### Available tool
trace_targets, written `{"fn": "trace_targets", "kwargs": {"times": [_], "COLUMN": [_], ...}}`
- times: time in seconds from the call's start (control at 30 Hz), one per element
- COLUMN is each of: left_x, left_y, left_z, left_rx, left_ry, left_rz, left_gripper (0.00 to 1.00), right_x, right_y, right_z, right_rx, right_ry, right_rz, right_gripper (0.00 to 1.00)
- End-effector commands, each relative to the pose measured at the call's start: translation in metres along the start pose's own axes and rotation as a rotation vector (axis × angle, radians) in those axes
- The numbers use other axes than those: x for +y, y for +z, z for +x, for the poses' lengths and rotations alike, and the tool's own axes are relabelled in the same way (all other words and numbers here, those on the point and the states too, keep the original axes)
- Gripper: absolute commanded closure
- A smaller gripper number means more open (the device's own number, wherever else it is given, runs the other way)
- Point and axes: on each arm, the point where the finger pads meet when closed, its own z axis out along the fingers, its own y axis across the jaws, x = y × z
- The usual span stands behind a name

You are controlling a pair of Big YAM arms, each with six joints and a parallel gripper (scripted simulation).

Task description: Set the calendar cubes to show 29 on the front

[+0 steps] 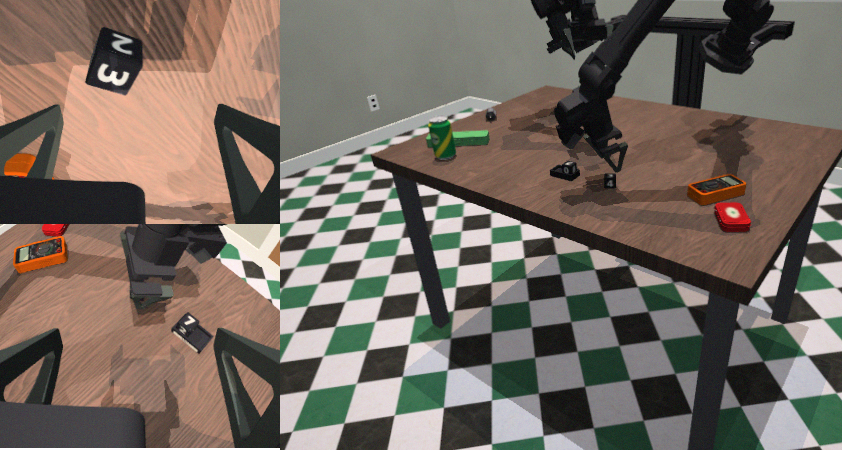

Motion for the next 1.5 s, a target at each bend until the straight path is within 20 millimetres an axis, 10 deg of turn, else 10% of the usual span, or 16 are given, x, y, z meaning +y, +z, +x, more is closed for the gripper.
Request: {"fn": "trace_targets", "kwargs": {"times": [0.0, 1.47], "left_x": [0.022, 0.068], "left_y": [-0.008, -0.009], "left_z": [-0.007, 0.014], "left_rx": [-0.001, -0.017], "left_ry": [-0.261, -1.894], "left_rz": [0.027, 0.477], "left_gripper": [0.00, 0.00], "right_x": [-0.003, -0.003], "right_y": [0.003, 0.003], "right_z": [-0.012, -0.012], "right_rx": [-0.023, -0.023], "right_ry": [0.007, 0.007], "right_rz": [0.006, 0.006], "right_gripper": [0.00, 0.00]}}
